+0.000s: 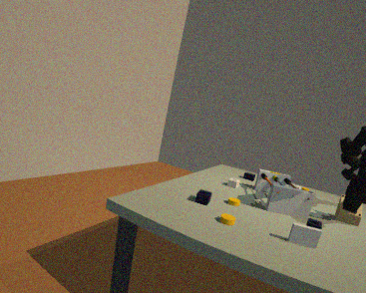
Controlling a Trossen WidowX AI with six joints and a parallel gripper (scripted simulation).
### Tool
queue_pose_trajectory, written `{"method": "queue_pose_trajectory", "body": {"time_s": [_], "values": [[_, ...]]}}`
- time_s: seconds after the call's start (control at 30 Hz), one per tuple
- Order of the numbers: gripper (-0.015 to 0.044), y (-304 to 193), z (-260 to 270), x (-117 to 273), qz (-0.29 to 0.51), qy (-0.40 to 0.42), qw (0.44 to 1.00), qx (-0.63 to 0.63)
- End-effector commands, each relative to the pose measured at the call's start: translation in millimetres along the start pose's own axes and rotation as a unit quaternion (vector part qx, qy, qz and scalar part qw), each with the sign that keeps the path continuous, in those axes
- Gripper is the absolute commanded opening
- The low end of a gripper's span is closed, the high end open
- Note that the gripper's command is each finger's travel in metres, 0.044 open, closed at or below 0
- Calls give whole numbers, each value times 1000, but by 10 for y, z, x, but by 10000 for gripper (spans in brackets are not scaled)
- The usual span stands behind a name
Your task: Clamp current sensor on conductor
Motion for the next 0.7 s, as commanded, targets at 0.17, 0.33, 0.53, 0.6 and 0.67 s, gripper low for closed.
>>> {"method": "queue_pose_trajectory", "body": {"time_s": [0.17,0.33,0.53,0.6,0.67], "values": [[440,547,29,1002,-250,25,966,-66],[440,674,117,1662,-384,65,917,-85],[440,614,251,2483,-530,137,832,-90],[440,540,295,2752,-573,165,798,-88],[440,439,337,3014,-613,195,761,-83]]}}
Point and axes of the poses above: the point midway between the two fingers, 35 mm back from their tips, its own x axis back along the fingers, its own z axis across the jaws, y = z × x, the point moved 6 cm from there along x, back along the fingers, and after that the axes turned 2 degrees about x, right-handed, at the moved point
